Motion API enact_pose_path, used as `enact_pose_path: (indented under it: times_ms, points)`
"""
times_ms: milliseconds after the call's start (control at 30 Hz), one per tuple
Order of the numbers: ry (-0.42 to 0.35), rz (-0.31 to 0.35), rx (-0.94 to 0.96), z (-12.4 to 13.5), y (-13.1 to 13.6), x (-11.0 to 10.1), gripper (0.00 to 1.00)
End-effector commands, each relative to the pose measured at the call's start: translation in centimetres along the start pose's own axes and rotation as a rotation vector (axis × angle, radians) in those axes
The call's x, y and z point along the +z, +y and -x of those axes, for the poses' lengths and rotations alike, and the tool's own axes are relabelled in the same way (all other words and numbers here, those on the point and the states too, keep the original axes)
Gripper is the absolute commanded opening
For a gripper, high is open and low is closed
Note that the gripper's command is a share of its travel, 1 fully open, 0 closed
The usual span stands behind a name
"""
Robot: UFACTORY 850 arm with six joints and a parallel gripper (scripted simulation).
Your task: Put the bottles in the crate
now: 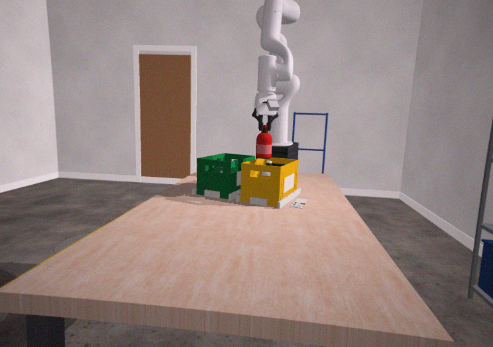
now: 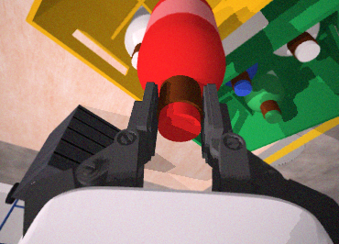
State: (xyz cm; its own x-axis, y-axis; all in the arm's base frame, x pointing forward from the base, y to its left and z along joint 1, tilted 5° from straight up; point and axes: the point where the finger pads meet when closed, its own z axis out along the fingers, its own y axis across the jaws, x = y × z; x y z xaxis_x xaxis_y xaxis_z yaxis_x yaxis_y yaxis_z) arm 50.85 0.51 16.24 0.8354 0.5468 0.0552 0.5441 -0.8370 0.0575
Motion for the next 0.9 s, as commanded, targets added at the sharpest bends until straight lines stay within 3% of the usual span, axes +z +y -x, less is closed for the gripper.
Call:
enact_pose_path:
  times_ms: [0, 867]
  points:
    - [0.002, 0.001, 0.000, -0.1, 0.1, 0.0, 0.00]
    - [0.002, 0.001, 0.000, -0.1, 0.1, 2.2, 0.00]
